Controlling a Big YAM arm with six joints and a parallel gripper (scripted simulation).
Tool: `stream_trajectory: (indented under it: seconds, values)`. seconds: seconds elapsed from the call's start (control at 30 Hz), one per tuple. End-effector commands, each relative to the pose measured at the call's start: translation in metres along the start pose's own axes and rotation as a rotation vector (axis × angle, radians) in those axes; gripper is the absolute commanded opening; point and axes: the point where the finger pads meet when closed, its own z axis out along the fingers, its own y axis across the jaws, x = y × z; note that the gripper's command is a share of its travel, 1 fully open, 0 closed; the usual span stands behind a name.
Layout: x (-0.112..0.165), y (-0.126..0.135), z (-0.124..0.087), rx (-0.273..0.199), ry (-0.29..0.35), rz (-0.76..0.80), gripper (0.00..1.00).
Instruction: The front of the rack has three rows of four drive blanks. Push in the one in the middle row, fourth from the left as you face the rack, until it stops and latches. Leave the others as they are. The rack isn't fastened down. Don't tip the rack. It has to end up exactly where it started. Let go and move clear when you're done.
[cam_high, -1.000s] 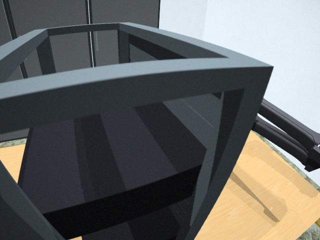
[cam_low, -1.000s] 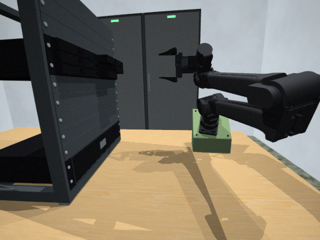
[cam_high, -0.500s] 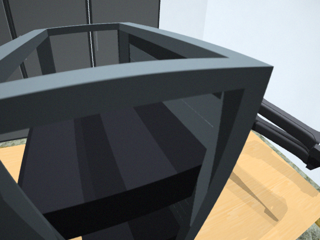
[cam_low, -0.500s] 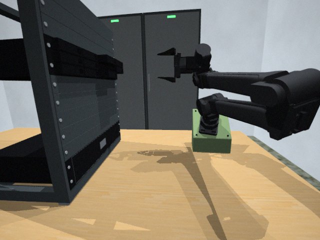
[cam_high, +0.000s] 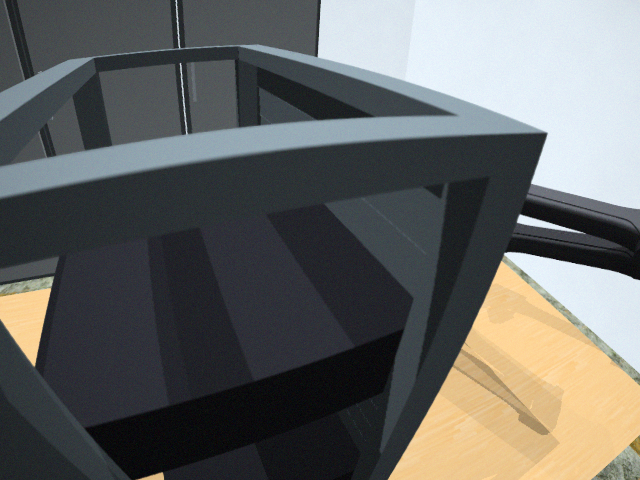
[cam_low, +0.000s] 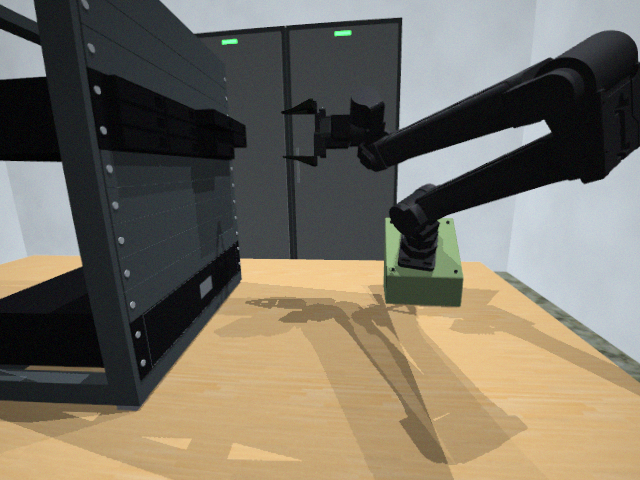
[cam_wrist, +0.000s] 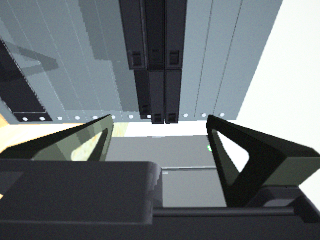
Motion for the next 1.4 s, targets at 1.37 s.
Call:
stream_trajectory:
  seconds: [1.37]
  values:
    - [0.0013, -0.0174, 0.0359, 0.006, -0.032, -0.063, 1.0]
